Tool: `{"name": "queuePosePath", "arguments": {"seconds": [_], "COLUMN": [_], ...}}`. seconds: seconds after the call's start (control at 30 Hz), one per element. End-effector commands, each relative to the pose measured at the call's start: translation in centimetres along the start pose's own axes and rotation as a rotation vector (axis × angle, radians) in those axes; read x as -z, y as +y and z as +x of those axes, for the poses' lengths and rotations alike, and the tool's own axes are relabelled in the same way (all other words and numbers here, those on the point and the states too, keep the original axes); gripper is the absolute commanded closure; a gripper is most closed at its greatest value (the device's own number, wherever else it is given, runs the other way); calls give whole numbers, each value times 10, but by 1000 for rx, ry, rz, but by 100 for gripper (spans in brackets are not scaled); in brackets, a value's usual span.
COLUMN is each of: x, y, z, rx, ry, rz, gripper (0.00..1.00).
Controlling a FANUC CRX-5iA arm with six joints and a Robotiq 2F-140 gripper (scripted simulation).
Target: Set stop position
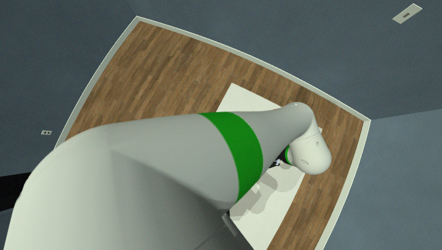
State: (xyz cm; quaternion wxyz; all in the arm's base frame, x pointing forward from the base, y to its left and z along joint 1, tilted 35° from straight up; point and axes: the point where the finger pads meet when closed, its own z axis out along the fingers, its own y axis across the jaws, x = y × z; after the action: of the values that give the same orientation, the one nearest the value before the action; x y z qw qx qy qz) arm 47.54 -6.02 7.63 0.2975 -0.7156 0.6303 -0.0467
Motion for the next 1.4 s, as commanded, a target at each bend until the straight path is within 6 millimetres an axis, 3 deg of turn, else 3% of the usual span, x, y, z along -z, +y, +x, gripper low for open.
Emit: {"name": "queuePosePath", "arguments": {"seconds": [0.0,0.13,0.27,0.33,0.43,0.6,0.77,0.93,1.37], "x": [0,0,0,0,0,0,-3,-31,-34], "y": [-1,-16,-50,-59,-59,-91,-95,-95,-95], "z": [-1,-19,-60,-71,-71,-110,-114,-114,-114], "rx": [0,0,0,0,0,0,0,0,0], "ry": [0,1,1,1,1,1,1,1,1], "rz": [0,0,0,0,0,0,0,0,0], "gripper": [67,67,67,67,67,67,67,67,67]}}
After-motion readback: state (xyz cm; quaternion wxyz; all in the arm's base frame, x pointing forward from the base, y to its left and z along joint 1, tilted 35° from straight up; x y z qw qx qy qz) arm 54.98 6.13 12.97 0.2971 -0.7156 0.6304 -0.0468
